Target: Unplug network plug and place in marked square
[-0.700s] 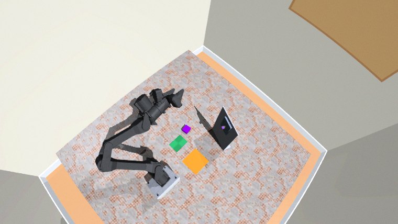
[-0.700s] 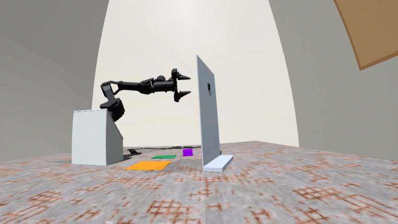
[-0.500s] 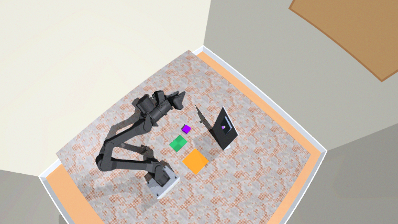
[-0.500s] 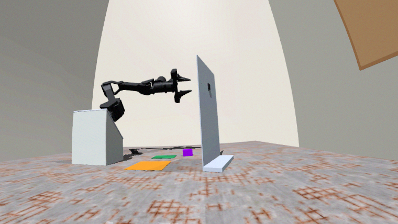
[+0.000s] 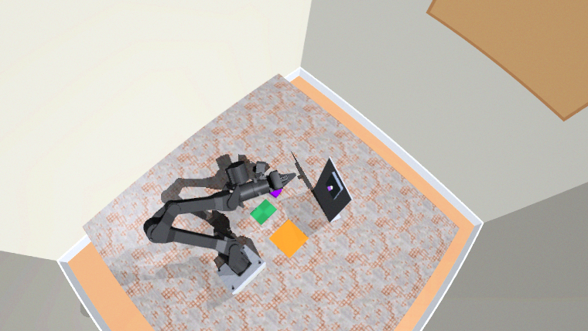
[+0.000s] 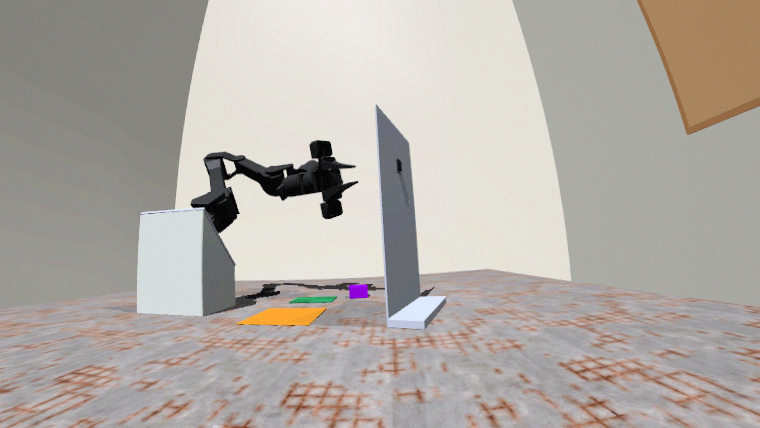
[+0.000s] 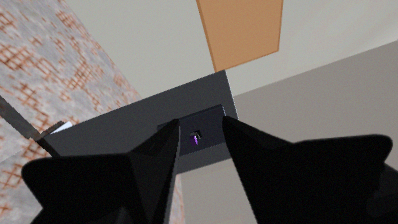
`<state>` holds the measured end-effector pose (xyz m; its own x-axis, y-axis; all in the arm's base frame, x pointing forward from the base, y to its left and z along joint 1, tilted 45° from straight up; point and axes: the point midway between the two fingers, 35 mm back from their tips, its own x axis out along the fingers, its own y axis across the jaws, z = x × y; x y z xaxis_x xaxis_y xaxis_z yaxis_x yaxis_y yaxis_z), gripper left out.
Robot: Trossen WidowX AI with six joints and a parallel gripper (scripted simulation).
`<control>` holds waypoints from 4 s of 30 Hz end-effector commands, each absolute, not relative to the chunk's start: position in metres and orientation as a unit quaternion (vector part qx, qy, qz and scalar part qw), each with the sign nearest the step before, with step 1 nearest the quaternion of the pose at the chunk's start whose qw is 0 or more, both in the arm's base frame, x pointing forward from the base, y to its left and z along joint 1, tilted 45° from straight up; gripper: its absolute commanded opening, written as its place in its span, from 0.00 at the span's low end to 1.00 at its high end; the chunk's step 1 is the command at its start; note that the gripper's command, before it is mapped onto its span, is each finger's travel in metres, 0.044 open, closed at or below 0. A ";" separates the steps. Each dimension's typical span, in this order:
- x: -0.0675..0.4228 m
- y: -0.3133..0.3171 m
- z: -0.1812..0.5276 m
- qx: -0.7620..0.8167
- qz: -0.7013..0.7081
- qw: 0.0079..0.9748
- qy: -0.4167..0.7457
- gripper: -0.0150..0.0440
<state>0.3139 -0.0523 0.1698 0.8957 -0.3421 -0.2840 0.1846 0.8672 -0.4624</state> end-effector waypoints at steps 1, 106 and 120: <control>0.302 -0.060 0.140 -0.269 -0.152 0.923 0.230 0.52; 0.386 -0.116 0.066 -0.349 -0.165 0.871 0.303 0.29; 0.382 -0.115 0.067 -0.349 -0.165 0.871 0.303 0.25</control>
<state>0.3837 -0.1156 0.0670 0.7610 -0.5009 -0.4123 0.0819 0.7046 -0.7049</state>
